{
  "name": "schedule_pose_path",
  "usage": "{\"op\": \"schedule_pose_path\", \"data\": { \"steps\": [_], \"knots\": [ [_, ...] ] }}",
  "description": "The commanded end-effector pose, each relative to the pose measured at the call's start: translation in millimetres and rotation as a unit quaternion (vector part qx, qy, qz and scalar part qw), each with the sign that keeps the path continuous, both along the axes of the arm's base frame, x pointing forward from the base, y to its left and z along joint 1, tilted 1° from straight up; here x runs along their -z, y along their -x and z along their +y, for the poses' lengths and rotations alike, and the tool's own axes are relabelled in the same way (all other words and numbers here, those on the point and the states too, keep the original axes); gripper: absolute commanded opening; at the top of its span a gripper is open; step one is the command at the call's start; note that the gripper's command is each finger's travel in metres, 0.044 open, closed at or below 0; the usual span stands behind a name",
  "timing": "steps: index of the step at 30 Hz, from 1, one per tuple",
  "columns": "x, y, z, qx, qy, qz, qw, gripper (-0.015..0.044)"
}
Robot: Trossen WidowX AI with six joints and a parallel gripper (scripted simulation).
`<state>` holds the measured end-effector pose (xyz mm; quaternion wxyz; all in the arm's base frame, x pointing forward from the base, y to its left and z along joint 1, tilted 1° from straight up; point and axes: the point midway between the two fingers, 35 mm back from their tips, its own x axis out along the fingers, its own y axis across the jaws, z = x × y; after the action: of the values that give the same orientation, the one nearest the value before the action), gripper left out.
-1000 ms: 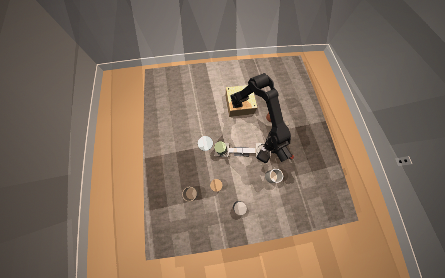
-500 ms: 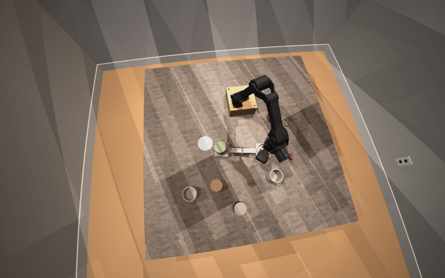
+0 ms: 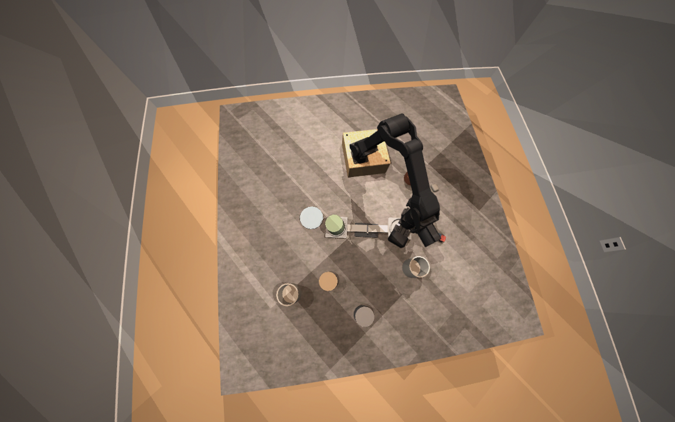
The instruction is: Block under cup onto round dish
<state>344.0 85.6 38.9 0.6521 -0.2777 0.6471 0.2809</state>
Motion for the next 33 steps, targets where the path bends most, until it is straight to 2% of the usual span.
{"op": "schedule_pose_path", "data": {
  "steps": [1, 10, 17, 33],
  "knots": [
    [-25.7, -3.8, 0.4, 0.0, -0.001, -0.007, 1.0, 0.0],
    [-79.0, 0.2, -0.7, 0.0, -0.001, -0.007, 1.0, 0.0],
    [-81.4, -0.5, -6.7, 0.0, 0.0, -0.007, 1.0, 0.0],
    [-52.2, -6.6, -130.9, 0.003, 0.008, -0.018, 1.0, 0.0]
  ]
}}
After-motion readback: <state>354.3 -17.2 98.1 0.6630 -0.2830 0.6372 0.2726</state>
